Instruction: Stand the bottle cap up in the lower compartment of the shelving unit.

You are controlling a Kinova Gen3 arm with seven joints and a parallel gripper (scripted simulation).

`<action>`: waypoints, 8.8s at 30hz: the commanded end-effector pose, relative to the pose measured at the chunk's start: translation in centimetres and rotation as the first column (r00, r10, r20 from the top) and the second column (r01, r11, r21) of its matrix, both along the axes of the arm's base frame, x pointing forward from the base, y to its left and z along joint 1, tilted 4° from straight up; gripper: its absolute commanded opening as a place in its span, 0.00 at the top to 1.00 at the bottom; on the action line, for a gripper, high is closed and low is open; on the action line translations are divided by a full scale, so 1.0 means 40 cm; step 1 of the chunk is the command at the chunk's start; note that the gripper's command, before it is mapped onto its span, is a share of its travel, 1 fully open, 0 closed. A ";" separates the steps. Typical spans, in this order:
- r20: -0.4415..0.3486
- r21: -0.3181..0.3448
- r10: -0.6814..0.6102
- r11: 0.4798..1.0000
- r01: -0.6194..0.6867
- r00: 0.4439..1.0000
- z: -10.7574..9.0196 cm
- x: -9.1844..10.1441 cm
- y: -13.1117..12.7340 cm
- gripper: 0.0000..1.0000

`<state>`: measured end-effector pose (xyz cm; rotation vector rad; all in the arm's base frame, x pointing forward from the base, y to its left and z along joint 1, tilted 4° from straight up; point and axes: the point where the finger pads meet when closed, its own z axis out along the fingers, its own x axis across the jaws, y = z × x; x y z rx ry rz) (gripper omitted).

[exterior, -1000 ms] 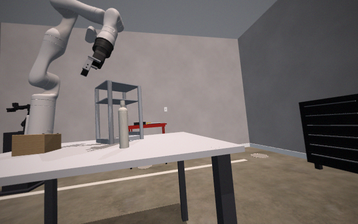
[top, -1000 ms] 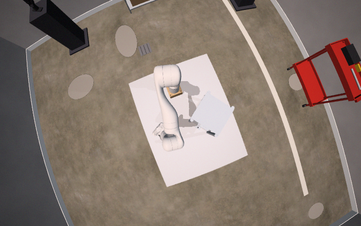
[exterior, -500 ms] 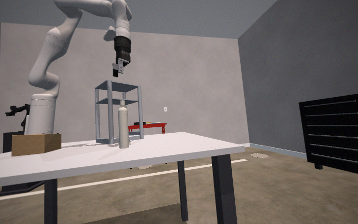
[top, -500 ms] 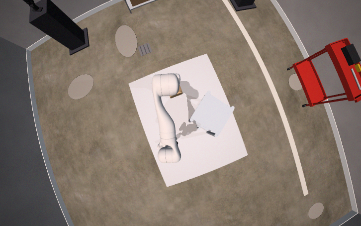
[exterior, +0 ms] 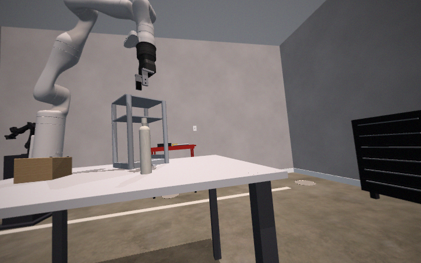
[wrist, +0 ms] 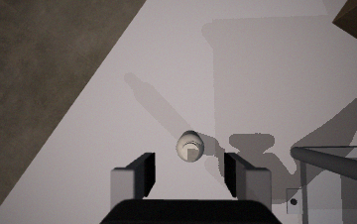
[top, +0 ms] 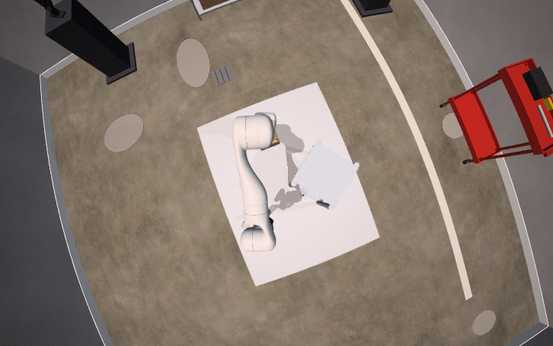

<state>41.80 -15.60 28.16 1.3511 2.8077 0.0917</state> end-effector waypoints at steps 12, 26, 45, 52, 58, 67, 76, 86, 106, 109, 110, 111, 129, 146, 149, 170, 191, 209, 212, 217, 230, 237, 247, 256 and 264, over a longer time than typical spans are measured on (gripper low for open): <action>0.012 0.004 0.006 1.000 -0.006 1.000 0.000 0.012 0.001 0.00; 0.077 0.071 0.033 0.997 -0.039 0.996 -0.010 0.006 0.003 0.00; 0.292 0.285 0.025 0.952 -0.112 0.956 -0.043 0.012 0.012 0.00; 0.388 0.366 0.009 0.916 -0.163 0.922 -0.058 0.010 0.010 0.00; 0.486 0.444 -0.018 0.866 -0.229 0.874 -0.077 0.007 0.007 0.00; 0.600 0.534 -0.078 0.780 -0.326 0.796 -0.100 0.007 0.011 0.00; 0.717 0.613 -0.202 0.639 -0.466 0.667 -0.126 0.012 0.008 0.00; 0.773 0.623 -0.306 0.534 -0.572 0.556 -0.141 0.013 0.006 0.00; 0.788 0.616 -0.368 0.466 -0.635 0.494 -0.156 0.012 0.009 0.00; 0.788 0.616 -0.368 0.466 -0.635 0.494 -0.156 0.012 0.009 0.00; 0.788 0.616 -0.368 0.466 -0.635 0.494 -0.156 0.012 0.009 0.00; 0.788 0.616 -0.368 0.466 -0.635 0.494 -0.156 0.012 0.009 0.00; 0.786 0.618 -0.364 0.461 -0.637 0.499 -0.177 0.013 0.010 0.00; 0.786 0.618 -0.363 0.461 -0.638 0.499 -0.245 0.017 0.014 0.00; 0.786 0.618 -0.363 0.461 -0.638 0.499 -0.251 0.017 0.014 0.00; 0.787 0.618 -0.363 0.460 -0.638 0.499 -0.388 0.025 0.022 0.00; 0.787 0.618 -0.364 0.460 -0.638 0.499 -0.525 0.032 0.029 0.00; 0.787 0.618 -0.364 0.460 -0.638 0.499 -0.599 0.036 0.033 0.00; 0.786 0.618 -0.364 0.460 -0.638 0.499 -0.607 0.037 0.034 0.00; 0.786 0.618 -0.364 0.460 -0.638 0.499 -0.614 0.037 0.034 0.00; 0.786 0.618 -0.364 0.460 -0.638 0.499 -0.624 0.037 0.035 0.00; 0.786 0.618 -0.364 0.460 -0.638 0.499 -0.624 0.037 0.035 0.00; 0.786 0.618 -0.364 0.460 -0.638 0.499 -0.624 0.037 0.035 0.00; 0.786 0.618 -0.364 0.460 -0.638 0.499 -0.624 0.037 0.035 0.00; 0.786 0.618 -0.364 0.460 -0.638 0.499 -0.624 0.037 0.035 0.00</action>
